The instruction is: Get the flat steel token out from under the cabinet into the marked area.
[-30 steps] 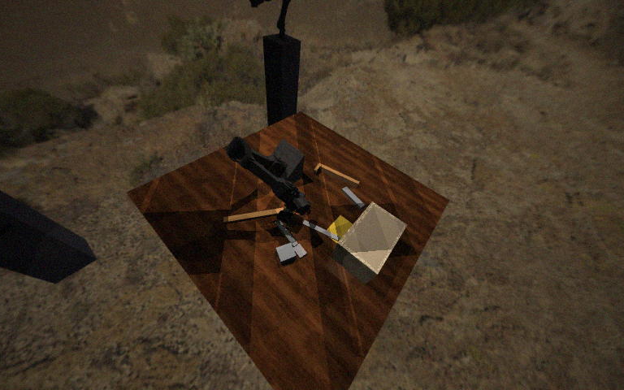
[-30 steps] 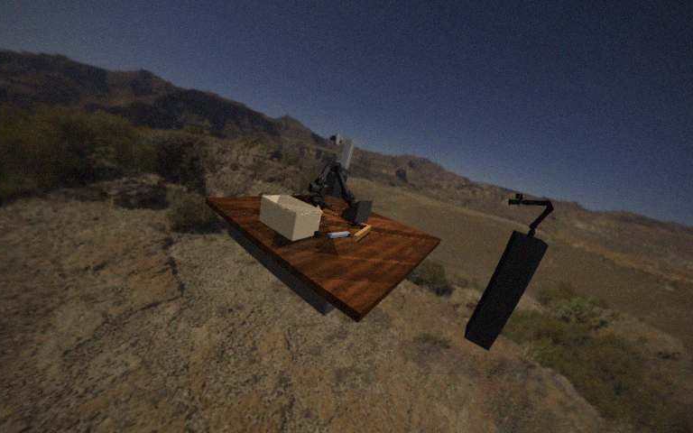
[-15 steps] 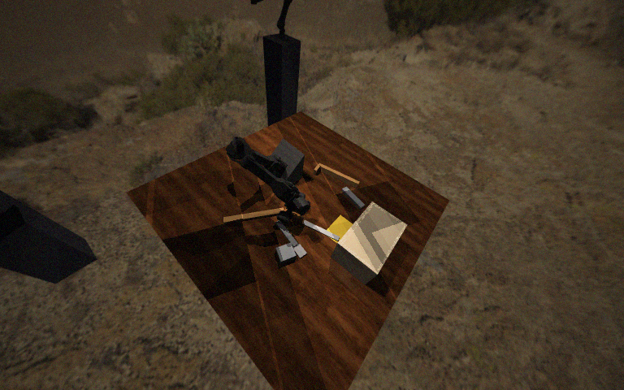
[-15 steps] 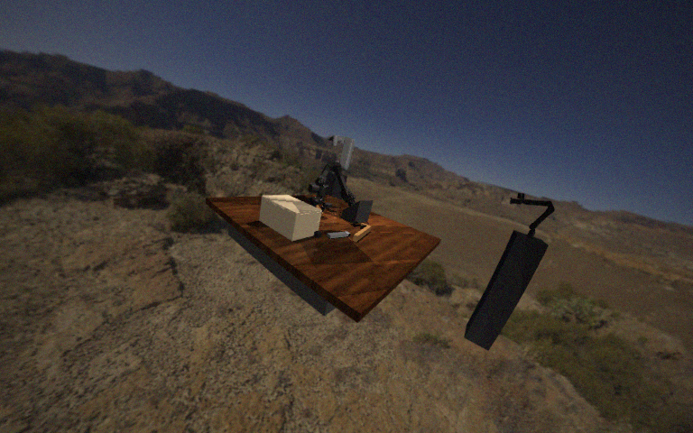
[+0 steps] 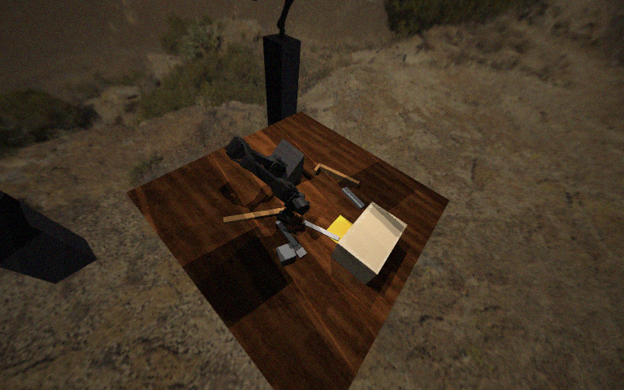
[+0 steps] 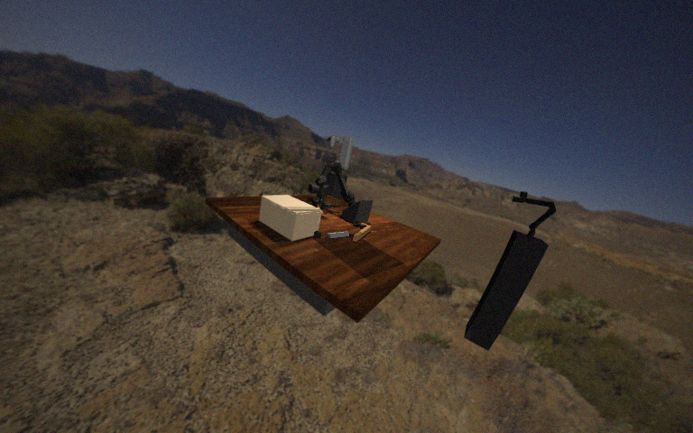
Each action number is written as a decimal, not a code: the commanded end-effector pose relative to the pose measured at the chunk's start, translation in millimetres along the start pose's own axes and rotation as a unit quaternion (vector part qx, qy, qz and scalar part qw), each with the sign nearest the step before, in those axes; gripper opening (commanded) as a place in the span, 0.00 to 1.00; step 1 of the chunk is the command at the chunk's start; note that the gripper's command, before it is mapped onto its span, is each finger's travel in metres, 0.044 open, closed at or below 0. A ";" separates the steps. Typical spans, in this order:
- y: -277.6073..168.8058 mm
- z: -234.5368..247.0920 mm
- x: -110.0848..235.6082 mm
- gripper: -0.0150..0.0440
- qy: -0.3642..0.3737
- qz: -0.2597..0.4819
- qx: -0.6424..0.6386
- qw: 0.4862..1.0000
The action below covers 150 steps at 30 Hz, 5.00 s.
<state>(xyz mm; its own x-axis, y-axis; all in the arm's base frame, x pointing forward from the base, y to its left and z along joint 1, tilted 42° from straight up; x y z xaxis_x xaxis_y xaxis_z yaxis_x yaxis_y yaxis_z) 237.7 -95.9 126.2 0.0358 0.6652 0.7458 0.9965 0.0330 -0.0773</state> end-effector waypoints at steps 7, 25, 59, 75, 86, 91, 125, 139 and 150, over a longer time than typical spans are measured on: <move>0.3 -0.1 0.1 0.30 0.000 0.000 -0.001 1.000; 15.3 2.3 0.3 0.25 0.000 0.002 -0.003 1.000; 56.2 8.5 1.1 0.25 0.000 0.002 -0.006 1.000; 74.9 11.2 1.5 0.25 0.000 0.002 -0.007 1.000; 87.5 13.0 1.7 0.25 0.000 0.001 -0.007 1.000; 92.9 13.7 1.8 0.25 0.000 0.001 -0.007 1.000; 128.3 18.6 2.5 0.25 0.000 0.000 -0.008 1.000; 141.9 20.4 2.7 0.25 0.001 0.000 -0.008 1.000; 152.2 21.7 2.9 0.25 0.001 0.000 -0.008 1.000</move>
<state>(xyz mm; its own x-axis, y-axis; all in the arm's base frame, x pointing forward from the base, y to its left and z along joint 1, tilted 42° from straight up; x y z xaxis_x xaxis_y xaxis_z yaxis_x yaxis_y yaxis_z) 382.5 -73.3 102.7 0.0381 0.6634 0.7473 0.9972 0.0227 -0.0710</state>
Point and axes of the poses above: the point midway between the two fingers, 35 mm back from their tips, its own x axis back along the fingers, its own z axis across the jaws, y = z × x, the point moved 9 cm from there along x, back along the fingers, and after that the axes turned 10 degrees about -x, right-handed, at the moved point
